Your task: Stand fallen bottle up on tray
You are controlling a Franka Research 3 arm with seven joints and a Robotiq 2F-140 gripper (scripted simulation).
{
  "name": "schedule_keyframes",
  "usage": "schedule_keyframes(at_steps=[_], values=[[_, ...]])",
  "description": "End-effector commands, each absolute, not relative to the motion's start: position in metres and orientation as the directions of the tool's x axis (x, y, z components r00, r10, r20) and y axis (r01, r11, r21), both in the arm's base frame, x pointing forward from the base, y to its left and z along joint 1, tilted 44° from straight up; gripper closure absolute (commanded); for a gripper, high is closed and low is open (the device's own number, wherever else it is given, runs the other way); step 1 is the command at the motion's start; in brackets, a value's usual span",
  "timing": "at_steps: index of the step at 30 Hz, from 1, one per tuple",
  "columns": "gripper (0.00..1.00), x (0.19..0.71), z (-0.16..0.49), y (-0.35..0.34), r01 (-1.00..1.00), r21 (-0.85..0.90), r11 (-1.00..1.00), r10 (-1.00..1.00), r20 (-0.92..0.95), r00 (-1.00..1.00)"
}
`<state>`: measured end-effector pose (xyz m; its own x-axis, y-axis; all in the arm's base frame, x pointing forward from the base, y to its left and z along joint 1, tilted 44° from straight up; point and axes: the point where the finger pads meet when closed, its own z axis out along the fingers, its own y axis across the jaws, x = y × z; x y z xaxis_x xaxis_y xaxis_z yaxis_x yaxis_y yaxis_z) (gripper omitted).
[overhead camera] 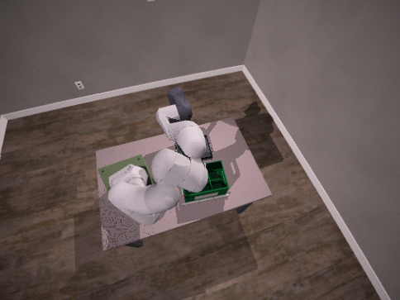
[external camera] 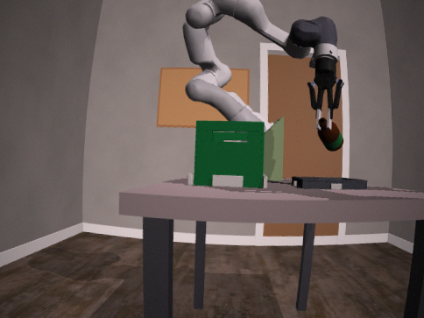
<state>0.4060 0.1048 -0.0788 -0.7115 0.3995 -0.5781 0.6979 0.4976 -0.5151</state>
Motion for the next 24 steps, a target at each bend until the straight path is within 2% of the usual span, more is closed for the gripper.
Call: schedule_keyframes(at_steps=[1, 24], values=[[1.00, 0.4074, -0.0781, 0.1067, 0.700, -0.511, 0.499, 0.397, -0.583, -0.709], [1.00, 0.4052, -0.0795, 0.1073, 0.699, -0.513, 0.498, 0.316, -0.643, -0.697]])
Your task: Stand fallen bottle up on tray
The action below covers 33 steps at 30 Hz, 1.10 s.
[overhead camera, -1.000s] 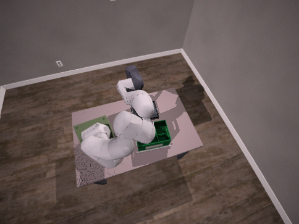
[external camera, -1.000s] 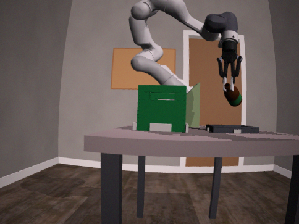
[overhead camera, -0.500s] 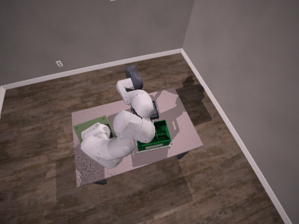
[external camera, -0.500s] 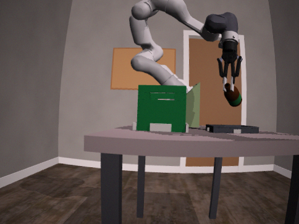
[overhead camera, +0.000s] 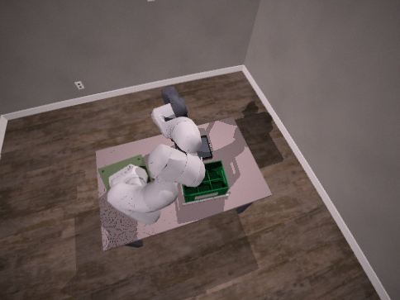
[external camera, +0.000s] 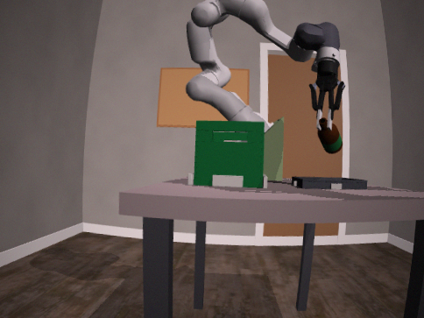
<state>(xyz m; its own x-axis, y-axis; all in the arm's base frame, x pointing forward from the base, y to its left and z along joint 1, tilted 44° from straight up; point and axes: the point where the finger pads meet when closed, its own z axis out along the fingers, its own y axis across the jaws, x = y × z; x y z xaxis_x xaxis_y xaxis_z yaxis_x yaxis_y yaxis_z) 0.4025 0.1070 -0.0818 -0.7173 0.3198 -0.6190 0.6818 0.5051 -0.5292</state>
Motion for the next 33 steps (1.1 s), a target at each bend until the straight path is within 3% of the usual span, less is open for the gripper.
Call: schedule_keyframes(at_steps=[1, 33], values=[[1.00, 0.4052, -0.0795, 0.1073, 0.699, -0.513, 0.498, 0.316, -0.643, -0.697], [1.00, 0.4050, -0.0796, 0.1085, 0.700, -0.510, 0.500, 0.259, -0.683, -0.683]])
